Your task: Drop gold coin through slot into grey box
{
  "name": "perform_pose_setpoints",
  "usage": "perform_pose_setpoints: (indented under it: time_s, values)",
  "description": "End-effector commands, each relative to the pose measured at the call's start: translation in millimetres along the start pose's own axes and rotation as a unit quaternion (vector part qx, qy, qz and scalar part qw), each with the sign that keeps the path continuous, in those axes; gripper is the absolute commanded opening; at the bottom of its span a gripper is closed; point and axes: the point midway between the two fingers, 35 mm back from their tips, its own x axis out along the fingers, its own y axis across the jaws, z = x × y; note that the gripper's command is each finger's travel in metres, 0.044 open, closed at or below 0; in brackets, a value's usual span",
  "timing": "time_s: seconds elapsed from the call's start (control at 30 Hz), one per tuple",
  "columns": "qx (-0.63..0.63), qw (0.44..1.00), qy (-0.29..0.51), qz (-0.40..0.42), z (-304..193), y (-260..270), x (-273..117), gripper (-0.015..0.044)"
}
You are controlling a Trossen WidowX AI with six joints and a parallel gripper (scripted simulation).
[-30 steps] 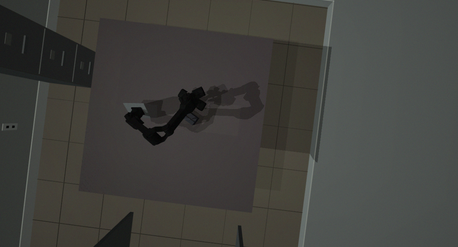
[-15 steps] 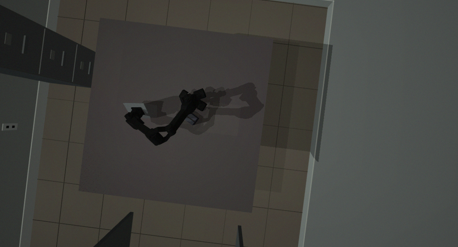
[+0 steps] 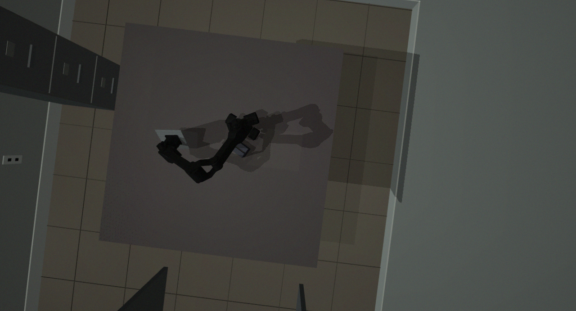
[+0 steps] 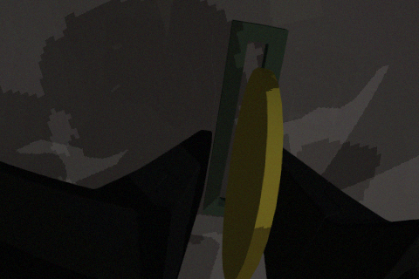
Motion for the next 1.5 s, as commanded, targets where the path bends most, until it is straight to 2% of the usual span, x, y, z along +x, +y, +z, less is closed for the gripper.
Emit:
perform_pose_setpoints:
  time_s: [0.0, 0.13, 0.67, 1.47]
  values:
    - [-0.006, 1.0, -0.003, -0.001, 1.2, -2.5, 2.2, 0.0023]
    - [-0.006, 1.0, -0.003, -0.001, 1.2, -2.5, 2.2, 0.0]
    - [-0.02, 1.0, 0.012, 0.009, -7.5, -0.3, -13.7, 0.0]
    - [-0.01, 1.0, 0.004, 0.0, -4.0, 0.2, -72.2, 0.0]
